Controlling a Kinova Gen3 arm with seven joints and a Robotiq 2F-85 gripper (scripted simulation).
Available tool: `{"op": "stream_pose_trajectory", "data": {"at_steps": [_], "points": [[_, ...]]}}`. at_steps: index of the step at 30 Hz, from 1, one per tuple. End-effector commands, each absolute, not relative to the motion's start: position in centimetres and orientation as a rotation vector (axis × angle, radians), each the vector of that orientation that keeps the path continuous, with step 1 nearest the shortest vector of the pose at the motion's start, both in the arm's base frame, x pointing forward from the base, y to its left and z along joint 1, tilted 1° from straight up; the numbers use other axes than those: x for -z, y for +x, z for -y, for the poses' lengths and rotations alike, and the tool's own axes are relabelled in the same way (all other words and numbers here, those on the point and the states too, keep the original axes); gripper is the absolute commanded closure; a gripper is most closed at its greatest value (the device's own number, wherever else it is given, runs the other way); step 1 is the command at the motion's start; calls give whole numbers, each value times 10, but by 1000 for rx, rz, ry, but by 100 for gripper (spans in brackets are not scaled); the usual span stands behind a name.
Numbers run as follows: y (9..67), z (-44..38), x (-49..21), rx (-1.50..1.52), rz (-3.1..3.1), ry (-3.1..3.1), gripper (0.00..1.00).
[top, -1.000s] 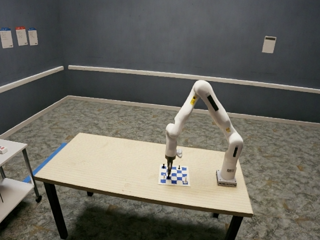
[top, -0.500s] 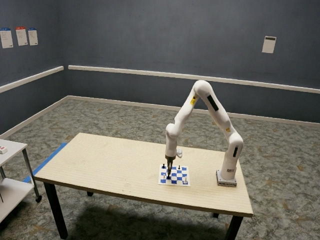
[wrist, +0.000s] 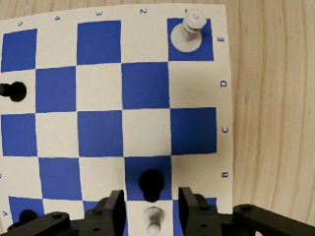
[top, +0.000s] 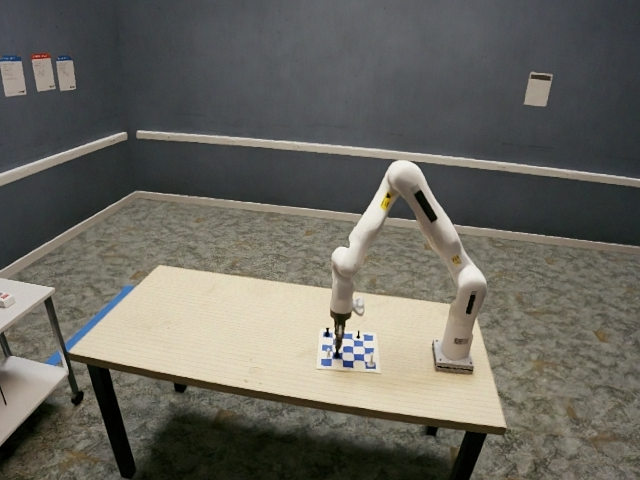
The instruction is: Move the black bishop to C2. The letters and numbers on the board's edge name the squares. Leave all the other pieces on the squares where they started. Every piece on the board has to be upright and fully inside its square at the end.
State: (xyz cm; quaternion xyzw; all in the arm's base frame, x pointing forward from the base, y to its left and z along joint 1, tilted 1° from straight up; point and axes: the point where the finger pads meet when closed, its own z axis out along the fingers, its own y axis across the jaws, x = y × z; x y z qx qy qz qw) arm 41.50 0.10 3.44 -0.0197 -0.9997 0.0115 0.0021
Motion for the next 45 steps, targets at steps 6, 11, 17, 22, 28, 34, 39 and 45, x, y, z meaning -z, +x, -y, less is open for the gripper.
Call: {"op": "stream_pose_trajectory", "data": {"at_steps": [6,11,17,22,28,34,39,45], "points": [[416,-1,-35,-36,3138,-62,63],[416,-1,-35,-36,3138,-62,63],[416,-1,-35,-36,3138,-62,63],[416,-1,-35,-36,3138,-62,63],[416,-1,-35,-36,3138,-62,63],[416,-1,-35,-36,3138,-62,63],[416,-1,-34,-36,3138,-62,63],[416,-1,-27,-36,3138,-62,63]]}}
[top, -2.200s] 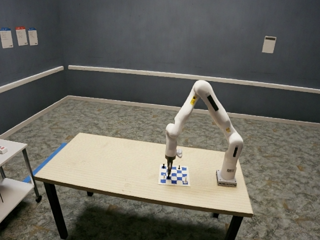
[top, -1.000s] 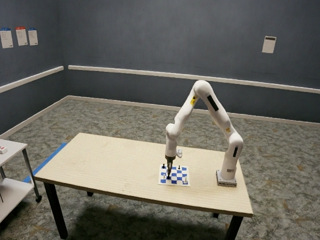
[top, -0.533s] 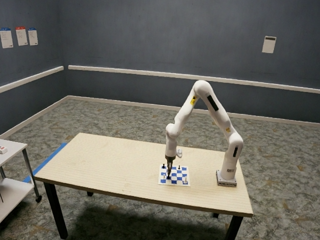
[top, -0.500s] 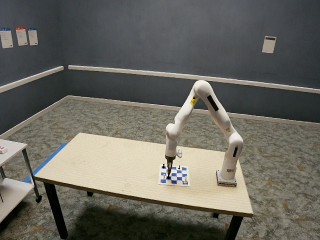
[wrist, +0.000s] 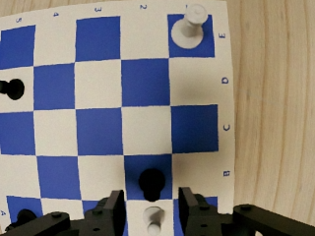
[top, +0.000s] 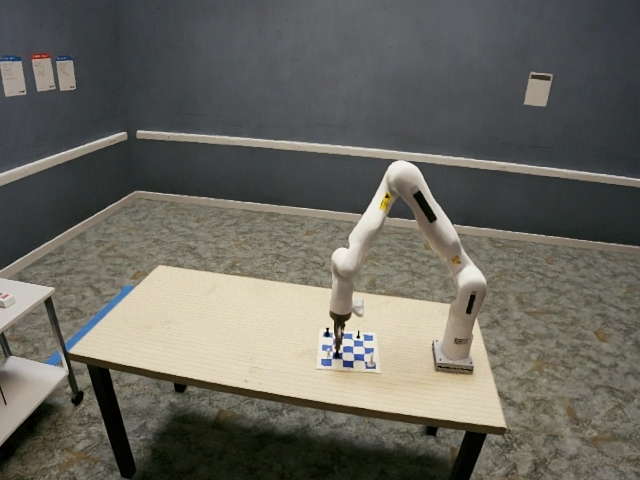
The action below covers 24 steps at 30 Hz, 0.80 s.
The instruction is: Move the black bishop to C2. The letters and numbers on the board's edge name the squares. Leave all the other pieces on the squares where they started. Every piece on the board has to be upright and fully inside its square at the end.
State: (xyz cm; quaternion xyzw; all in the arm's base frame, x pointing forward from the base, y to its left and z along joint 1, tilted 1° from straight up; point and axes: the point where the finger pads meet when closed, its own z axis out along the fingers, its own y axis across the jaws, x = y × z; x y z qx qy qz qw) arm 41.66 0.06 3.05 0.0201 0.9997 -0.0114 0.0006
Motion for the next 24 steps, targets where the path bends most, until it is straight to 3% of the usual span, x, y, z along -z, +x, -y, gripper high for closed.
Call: {"op": "stream_pose_trajectory", "data": {"at_steps": [1,24], "points": [[416,-1,-27,36,-3143,62,63],[415,0,3,36,-3143,62,63]]}}
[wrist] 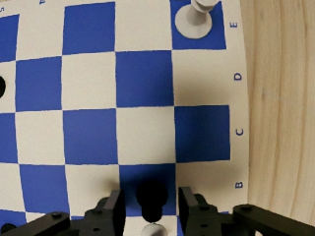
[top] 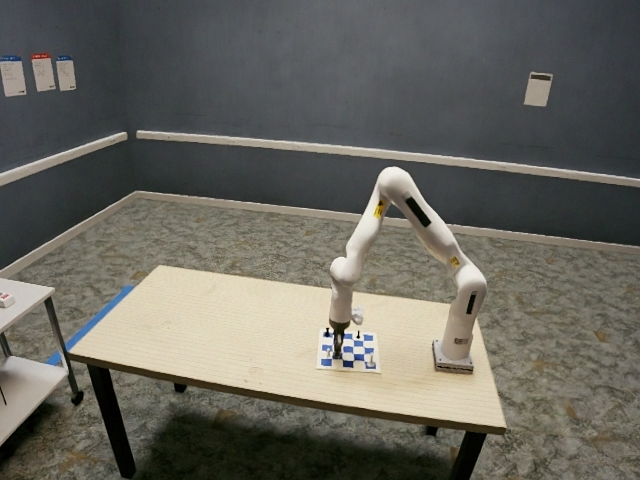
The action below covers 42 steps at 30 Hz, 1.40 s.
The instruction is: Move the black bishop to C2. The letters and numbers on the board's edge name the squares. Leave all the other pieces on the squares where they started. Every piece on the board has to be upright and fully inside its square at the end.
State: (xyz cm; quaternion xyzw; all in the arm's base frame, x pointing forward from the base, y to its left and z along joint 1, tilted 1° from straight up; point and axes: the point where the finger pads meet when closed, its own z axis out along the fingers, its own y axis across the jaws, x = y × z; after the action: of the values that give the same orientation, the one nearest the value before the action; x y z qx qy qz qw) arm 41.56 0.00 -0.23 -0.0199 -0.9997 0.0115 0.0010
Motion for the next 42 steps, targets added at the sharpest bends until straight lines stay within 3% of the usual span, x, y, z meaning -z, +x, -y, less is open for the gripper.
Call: {"op": "stream_pose_trajectory", "data": {"at_steps": [1,34,35,42], "points": [[415,0,3,-36,3138,-62,63],[415,0,3,-36,3138,-62,63],[415,0,3,-36,3138,-62,100],[415,0,3,-36,3138,-62,100]]}}
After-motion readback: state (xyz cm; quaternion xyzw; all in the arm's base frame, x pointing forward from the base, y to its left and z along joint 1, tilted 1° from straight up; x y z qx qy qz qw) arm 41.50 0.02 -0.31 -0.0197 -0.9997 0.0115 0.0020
